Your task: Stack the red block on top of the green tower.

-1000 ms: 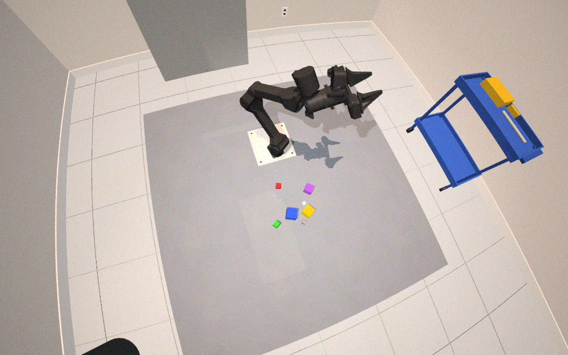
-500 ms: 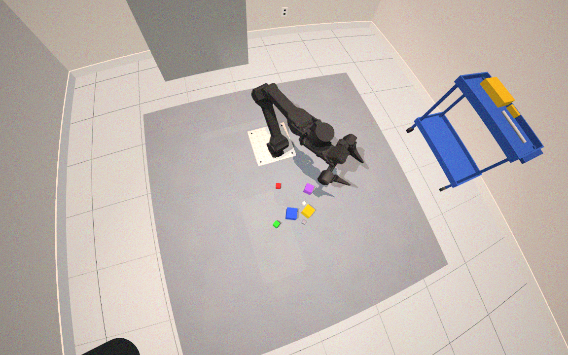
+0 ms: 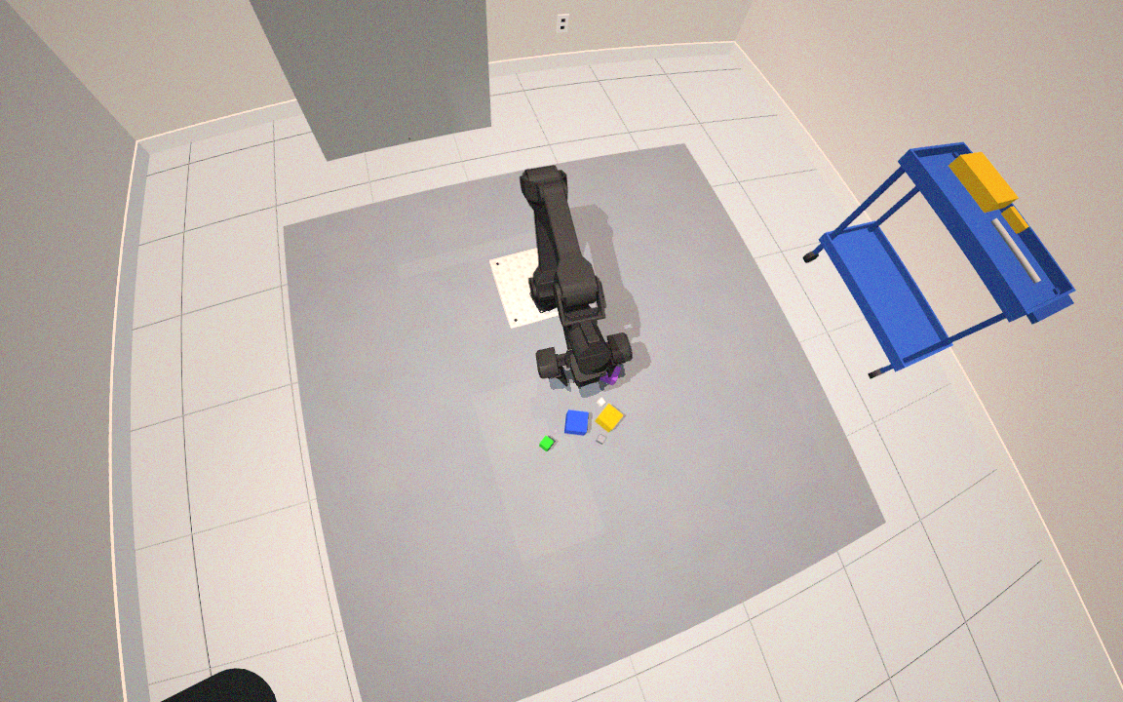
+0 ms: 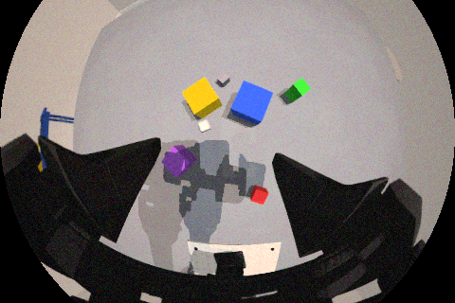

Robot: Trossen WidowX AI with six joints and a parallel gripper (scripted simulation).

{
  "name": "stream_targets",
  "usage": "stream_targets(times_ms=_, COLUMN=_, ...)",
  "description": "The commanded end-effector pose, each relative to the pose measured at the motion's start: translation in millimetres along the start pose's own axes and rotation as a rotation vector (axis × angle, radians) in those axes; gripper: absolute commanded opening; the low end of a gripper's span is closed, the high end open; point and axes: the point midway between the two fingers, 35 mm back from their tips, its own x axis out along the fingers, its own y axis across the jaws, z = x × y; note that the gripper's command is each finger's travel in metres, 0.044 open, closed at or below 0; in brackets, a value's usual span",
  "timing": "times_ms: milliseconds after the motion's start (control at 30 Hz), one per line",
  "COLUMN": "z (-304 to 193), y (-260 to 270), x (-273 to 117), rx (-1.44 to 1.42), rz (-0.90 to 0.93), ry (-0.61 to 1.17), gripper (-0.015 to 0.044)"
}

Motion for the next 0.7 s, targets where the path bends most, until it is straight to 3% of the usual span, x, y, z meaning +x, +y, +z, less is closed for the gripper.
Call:
stream_targets(times_ms=0, z=-53.2, y=-43.4, x=9.4, rx=0.133, rz=-0.159, ry=0.233, gripper=0.0440)
stream_targets(times_ms=100, z=-82.2, y=-60.7, x=7.7, rx=0.195, rz=-0.230, ry=0.358, gripper=0.0440)
stream_targets(times_ms=500, z=-76.7, y=-62.5, x=10.0, rx=0.200, rz=-0.235, ry=0.366, gripper=0.0440)
stream_targets(times_ms=667, z=-83.3, y=-66.3, x=28.1, rx=0.200, rz=-0.235, ry=0.366, gripper=0.0440)
